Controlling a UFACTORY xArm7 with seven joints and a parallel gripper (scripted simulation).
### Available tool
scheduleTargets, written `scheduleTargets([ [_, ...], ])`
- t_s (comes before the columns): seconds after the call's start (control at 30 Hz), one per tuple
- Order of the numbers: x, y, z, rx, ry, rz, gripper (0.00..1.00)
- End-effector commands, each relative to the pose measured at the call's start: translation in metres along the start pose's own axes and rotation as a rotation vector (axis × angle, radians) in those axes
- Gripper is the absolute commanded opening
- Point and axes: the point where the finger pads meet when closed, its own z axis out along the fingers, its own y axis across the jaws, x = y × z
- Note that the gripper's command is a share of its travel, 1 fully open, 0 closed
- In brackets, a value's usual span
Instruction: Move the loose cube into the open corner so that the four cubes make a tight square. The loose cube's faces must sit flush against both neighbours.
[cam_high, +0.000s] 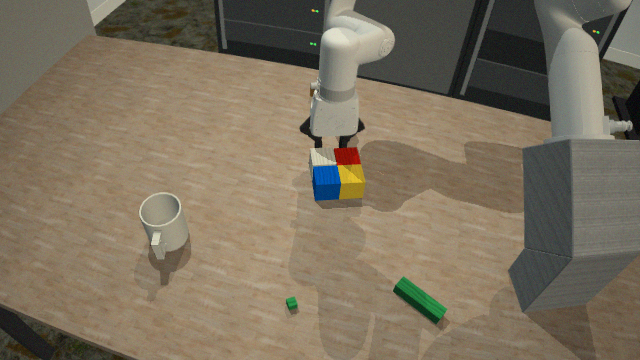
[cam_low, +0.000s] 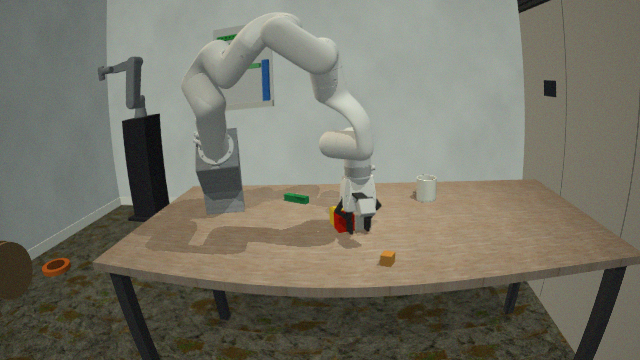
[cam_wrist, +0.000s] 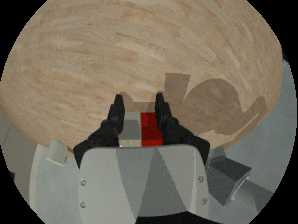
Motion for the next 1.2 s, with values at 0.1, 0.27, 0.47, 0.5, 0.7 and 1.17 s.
scheduleTargets([
  [0.1,-0.0016,-0.0015,-0.0010,0.003,-0.001,-0.001,0.49],
  [0.27,-0.0039,-0.0015,-0.0010,0.003,-0.001,-0.001,0.49],
  [0.47,-0.0062,-0.0015,-0.0010,0.003,-0.001,-0.001,0.49],
  [0.5,-0.0062,-0.0015,-0.0010,0.003,-0.001,-0.001,0.49],
  [0.7,-0.0066,-0.0015,-0.0010,0.003,-0.001,-0.001,0.49],
  [1.17,-0.0066,-0.0015,-0.0010,0.003,-0.001,-0.001,0.49],
])
